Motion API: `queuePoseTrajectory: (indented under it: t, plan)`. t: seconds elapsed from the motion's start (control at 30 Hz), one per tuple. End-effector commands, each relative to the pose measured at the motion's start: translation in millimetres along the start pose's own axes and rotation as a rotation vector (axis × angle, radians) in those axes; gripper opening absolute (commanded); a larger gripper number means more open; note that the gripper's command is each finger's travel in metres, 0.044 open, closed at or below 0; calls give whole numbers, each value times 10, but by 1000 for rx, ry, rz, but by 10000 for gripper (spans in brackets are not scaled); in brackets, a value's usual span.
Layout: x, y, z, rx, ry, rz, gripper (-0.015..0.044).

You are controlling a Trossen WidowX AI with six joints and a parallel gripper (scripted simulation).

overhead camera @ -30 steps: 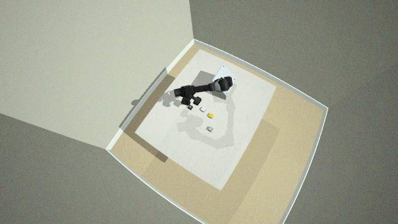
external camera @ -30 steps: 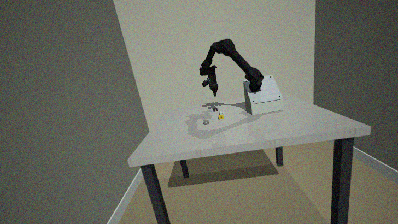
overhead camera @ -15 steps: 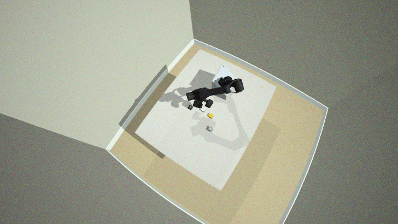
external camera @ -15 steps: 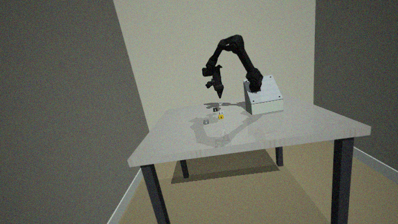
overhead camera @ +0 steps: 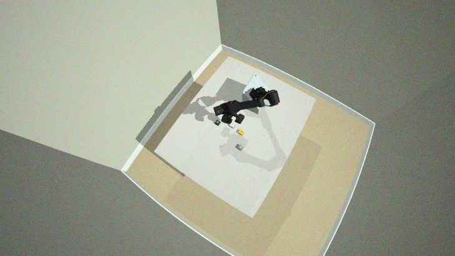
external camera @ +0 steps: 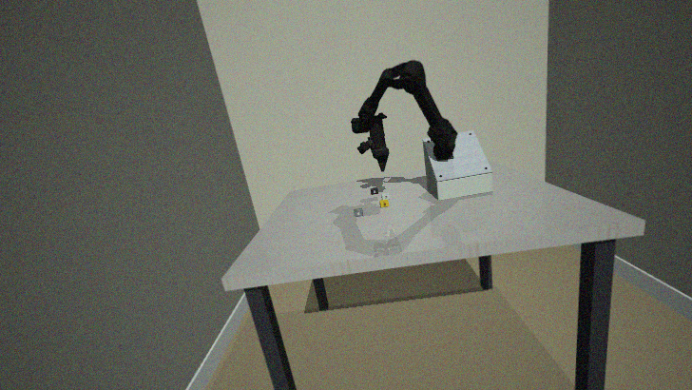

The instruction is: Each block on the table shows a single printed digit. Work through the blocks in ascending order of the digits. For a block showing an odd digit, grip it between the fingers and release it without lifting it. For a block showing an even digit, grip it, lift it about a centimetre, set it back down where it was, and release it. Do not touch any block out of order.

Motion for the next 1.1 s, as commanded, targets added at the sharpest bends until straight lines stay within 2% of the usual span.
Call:
queuePoseTrajectory:
  t: [0.0,0.17,0.93,1.07]
  plan:
    - [291,-86,2,0,-1,2,400]
    - [892,-159,-8,1,-10,3,400]
    - [914,-159,-9,1,-11,3,400]
    - [992,-455,24,0,-7,4,400]
Point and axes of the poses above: the point midway between the two fingers, 35 mm back from their tips, its own z axis back along the fingers, its own x axis across the jaws, y = z × x, the point moved 8 cm from there along z, back along the fingers, and after that the axes turned 8 degrees about z, right-handed, at the moved point
